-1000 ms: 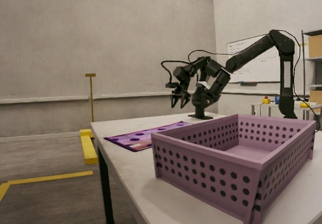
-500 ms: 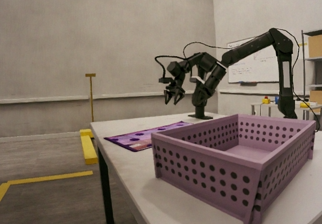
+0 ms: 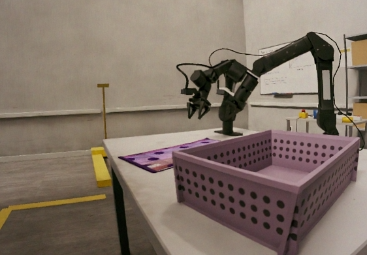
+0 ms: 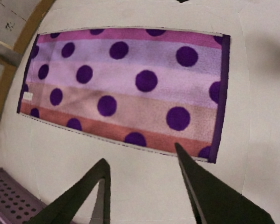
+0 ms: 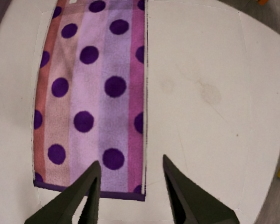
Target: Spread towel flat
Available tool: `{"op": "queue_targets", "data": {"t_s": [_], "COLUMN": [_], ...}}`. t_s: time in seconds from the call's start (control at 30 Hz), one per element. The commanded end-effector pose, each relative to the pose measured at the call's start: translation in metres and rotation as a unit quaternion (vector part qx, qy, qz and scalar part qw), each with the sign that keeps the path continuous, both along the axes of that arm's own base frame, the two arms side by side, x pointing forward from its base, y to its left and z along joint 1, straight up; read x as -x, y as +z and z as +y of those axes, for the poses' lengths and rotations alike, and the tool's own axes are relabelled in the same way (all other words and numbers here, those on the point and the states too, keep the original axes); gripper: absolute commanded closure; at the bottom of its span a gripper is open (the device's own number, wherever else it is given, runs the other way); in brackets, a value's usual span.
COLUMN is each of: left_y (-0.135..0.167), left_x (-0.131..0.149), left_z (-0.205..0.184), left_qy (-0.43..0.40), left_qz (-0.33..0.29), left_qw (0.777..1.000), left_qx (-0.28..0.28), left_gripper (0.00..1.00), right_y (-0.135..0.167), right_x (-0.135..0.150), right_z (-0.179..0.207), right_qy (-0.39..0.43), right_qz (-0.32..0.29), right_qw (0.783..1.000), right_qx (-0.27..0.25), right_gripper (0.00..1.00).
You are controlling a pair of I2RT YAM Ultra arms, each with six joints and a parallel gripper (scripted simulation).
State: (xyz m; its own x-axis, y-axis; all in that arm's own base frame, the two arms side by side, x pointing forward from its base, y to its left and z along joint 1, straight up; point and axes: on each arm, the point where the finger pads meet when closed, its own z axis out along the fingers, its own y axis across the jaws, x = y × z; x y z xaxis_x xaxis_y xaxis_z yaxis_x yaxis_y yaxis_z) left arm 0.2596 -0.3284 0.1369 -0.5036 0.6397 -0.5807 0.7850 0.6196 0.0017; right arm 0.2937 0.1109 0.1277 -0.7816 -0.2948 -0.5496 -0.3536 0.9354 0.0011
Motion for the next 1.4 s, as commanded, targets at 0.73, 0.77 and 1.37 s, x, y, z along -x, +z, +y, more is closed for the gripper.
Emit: {"op": "queue_targets", "data": {"t_s": [0.73, 0.77, 1.37], "left_y": [0.004, 0.004, 0.035], "left_x": [0.000, 0.000, 0.001], "left_z": [0.000, 0.000, 0.026], "left_qy": [0.000, 0.000, 0.044], "left_qz": [-0.001, -0.001, 0.000], "left_qw": [1.000, 1.000, 0.999], "left_qx": [0.003, 0.003, -0.002], "left_gripper": [0.36, 0.36, 0.36], "right_y": [0.024, 0.024, 0.002], "right_x": [-0.016, -0.016, 0.009], "right_z": [0.002, 0.002, -0.022], "right_qy": [-0.007, -0.007, -0.044], "right_qz": [-0.038, -0.038, 0.000], "right_qw": [0.999, 0.999, 0.999], "right_qx": [-0.012, -0.012, 0.002], "right_gripper": [0.36, 0.36, 0.36]}}
